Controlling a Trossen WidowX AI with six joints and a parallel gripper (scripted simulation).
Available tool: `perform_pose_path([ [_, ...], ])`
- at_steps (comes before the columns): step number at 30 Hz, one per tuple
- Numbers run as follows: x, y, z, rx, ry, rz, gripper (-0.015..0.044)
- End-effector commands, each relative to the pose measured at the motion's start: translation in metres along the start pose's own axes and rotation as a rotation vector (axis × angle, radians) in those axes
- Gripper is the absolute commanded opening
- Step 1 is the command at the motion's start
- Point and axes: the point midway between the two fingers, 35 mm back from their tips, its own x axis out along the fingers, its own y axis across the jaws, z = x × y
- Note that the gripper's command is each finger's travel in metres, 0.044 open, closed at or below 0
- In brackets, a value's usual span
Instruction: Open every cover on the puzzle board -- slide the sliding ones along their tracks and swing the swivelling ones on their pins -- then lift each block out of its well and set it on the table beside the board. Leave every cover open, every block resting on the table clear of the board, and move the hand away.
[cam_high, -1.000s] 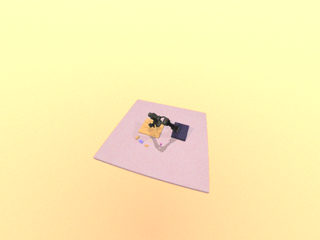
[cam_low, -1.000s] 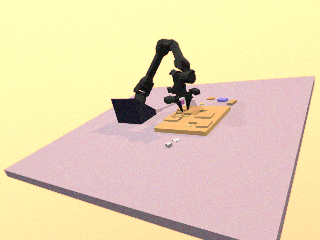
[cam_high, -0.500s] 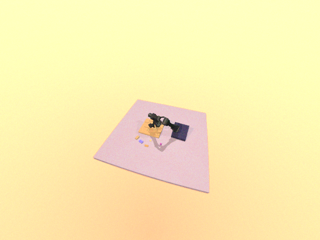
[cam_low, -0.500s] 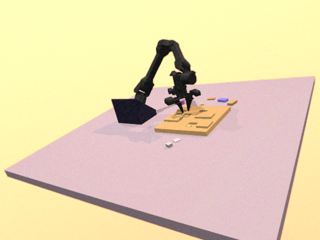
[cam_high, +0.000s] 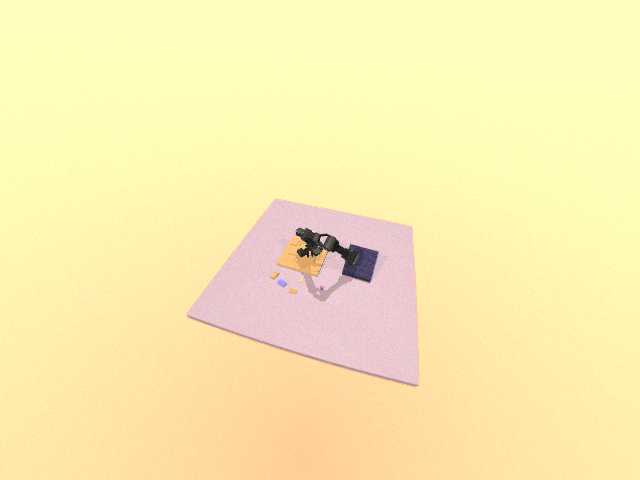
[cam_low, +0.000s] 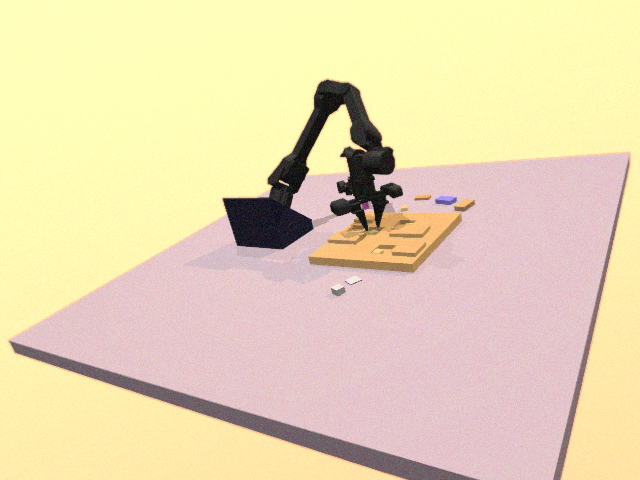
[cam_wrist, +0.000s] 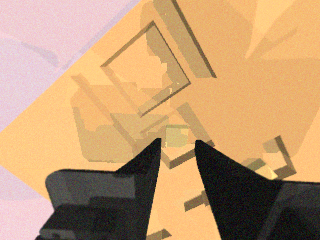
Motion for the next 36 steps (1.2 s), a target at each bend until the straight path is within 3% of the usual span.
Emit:
perform_pose_path([
  [1, 0.003, 0.0, 0.0, 0.005, -0.002, -0.003, 0.0144],
  [19, 0.014, 0.0, 0.001, 0.005, -0.003, -0.004, 0.0144],
  [28, 0.012, 0.0, 0.0, 0.0, -0.001, 0.0, 0.0084],
  [36, 0.009, 0.0, 0.0, 0.001, -0.001, 0.0, 0.008],
])
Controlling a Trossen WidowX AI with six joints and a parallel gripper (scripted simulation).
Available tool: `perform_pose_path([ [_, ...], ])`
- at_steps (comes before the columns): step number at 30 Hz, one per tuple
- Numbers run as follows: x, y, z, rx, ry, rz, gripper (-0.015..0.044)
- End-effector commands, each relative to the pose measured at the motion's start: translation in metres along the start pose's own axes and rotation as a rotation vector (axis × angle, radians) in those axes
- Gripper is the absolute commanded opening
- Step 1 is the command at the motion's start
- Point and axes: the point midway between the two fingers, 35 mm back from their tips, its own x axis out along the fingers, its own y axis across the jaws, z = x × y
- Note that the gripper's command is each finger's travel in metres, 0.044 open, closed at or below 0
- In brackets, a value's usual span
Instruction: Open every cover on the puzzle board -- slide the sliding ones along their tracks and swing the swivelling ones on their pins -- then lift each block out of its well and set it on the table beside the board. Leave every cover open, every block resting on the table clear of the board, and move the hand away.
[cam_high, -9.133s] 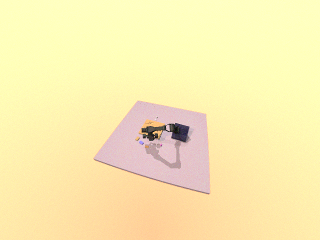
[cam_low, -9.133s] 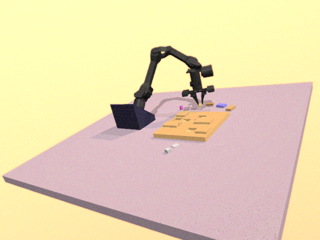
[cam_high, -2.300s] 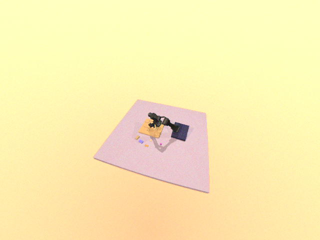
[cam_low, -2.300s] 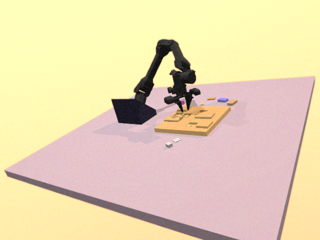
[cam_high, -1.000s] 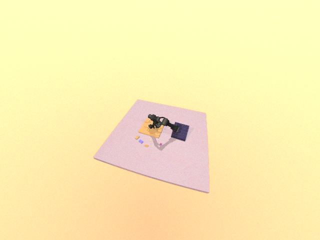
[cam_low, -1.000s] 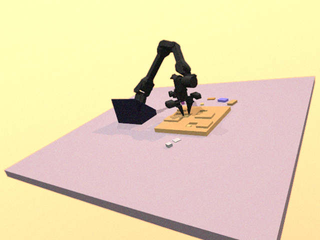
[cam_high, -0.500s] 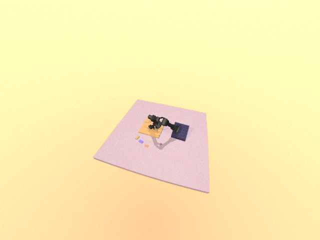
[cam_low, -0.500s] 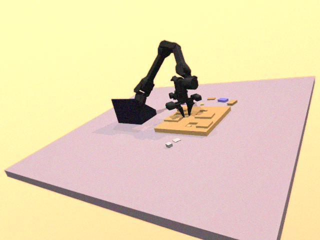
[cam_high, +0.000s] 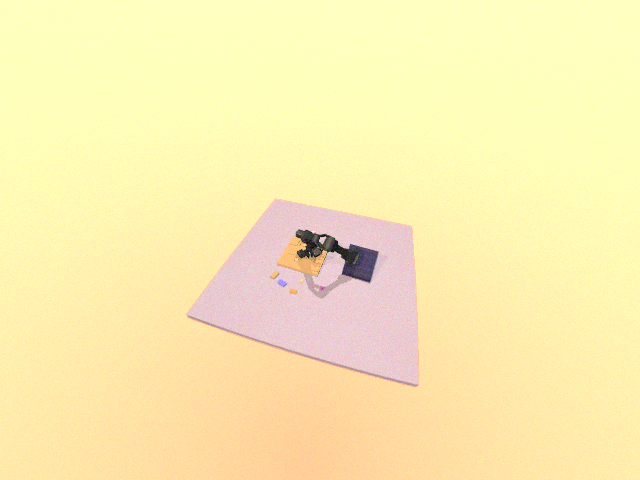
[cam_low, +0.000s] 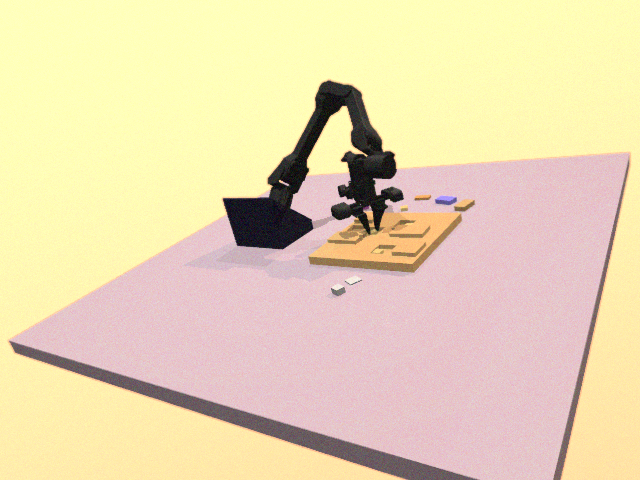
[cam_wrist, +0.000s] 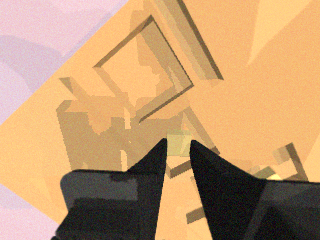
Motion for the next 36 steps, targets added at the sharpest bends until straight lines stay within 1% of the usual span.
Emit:
perform_pose_path([
  [1, -0.004, 0.0, 0.0, -0.003, 0.001, 0.0, 0.008],
  [36, -0.05, 0.001, 0.0, 0.002, 0.001, -0.001, 0.008],
])
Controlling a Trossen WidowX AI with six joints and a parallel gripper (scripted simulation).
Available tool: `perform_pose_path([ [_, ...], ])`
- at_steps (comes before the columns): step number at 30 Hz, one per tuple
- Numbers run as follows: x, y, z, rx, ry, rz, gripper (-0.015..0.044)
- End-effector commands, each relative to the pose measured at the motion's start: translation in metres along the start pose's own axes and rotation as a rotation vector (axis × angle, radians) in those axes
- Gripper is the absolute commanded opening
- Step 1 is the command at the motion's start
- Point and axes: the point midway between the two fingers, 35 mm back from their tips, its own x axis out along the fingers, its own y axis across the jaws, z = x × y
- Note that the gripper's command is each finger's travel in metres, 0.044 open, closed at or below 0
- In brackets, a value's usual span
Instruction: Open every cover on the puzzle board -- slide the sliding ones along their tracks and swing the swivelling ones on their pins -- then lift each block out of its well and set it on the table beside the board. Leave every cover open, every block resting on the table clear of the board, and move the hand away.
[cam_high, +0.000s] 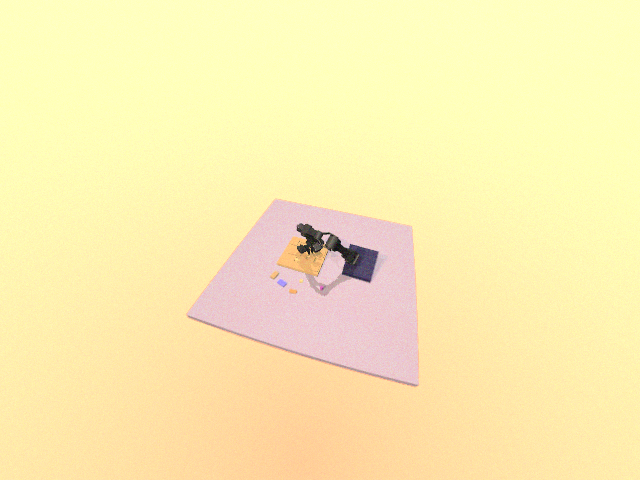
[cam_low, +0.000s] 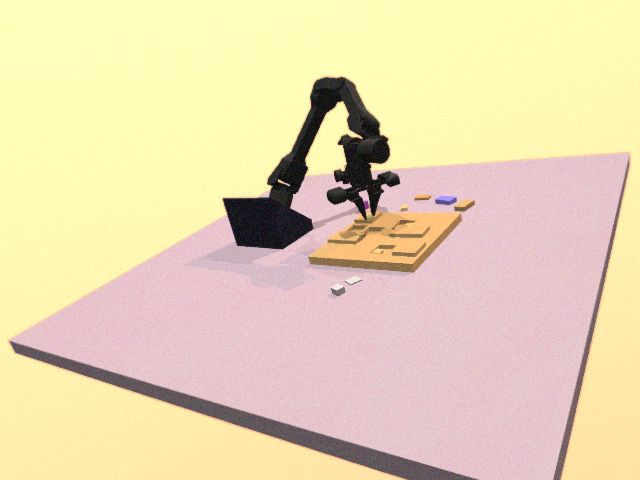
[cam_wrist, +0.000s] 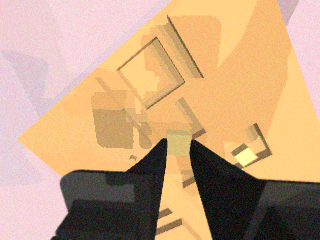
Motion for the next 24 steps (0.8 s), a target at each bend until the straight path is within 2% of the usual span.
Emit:
perform_pose_path([
  [1, -0.009, -0.001, -0.001, -0.006, 0.007, 0.002, 0.008],
  [17, -0.049, 0.0, -0.001, -0.005, 0.007, 0.002, 0.008],
  [24, -0.049, -0.018, 0.012, -0.004, 0.012, 0.012, 0.008],
])
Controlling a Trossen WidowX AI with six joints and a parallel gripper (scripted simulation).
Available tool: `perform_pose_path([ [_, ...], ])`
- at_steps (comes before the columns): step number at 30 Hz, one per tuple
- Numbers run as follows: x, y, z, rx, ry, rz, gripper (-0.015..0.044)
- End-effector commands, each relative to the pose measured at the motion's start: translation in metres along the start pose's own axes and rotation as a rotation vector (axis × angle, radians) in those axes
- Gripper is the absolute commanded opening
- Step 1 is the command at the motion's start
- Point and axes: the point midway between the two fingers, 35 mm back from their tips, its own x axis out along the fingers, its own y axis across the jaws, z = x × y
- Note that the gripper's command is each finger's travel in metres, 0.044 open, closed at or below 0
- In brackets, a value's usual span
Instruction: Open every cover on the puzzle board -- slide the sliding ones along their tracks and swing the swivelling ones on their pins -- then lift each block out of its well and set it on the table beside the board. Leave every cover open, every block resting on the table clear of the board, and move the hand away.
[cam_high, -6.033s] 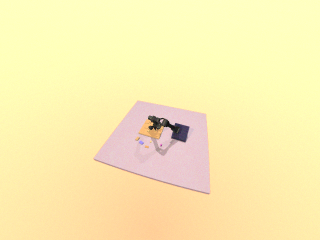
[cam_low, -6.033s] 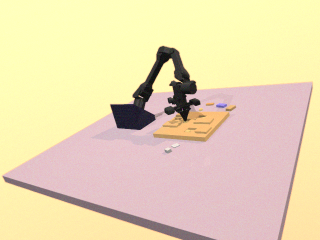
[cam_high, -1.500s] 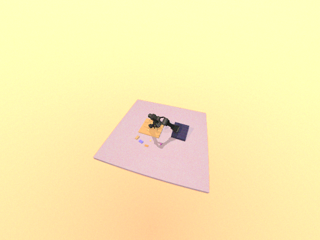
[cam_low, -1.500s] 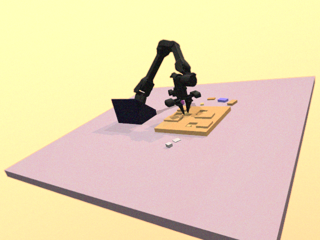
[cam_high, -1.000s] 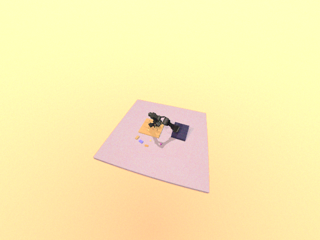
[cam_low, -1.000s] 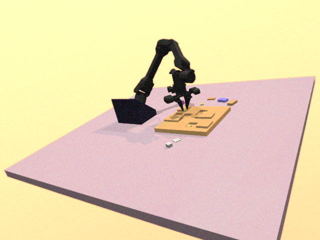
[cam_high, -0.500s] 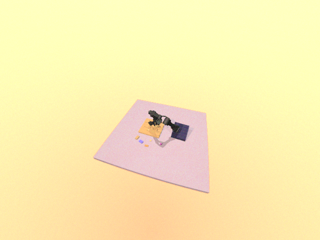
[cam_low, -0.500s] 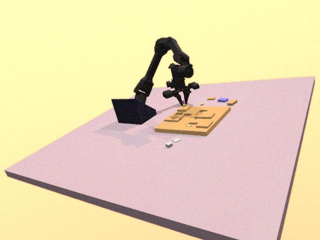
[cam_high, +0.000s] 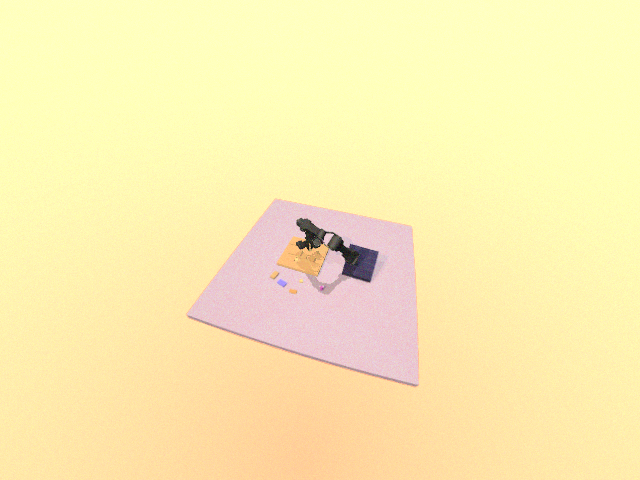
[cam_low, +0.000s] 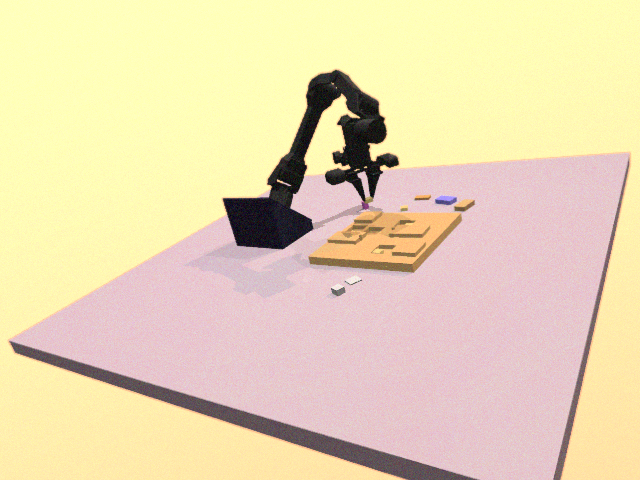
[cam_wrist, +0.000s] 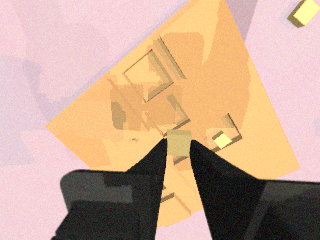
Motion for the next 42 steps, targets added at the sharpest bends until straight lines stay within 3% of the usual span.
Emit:
perform_pose_path([
  [1, -0.002, -0.012, 0.009, -0.003, 0.006, 0.007, 0.008],
  [42, -0.003, -0.103, 0.141, -0.004, 0.007, 0.002, 0.008],
])
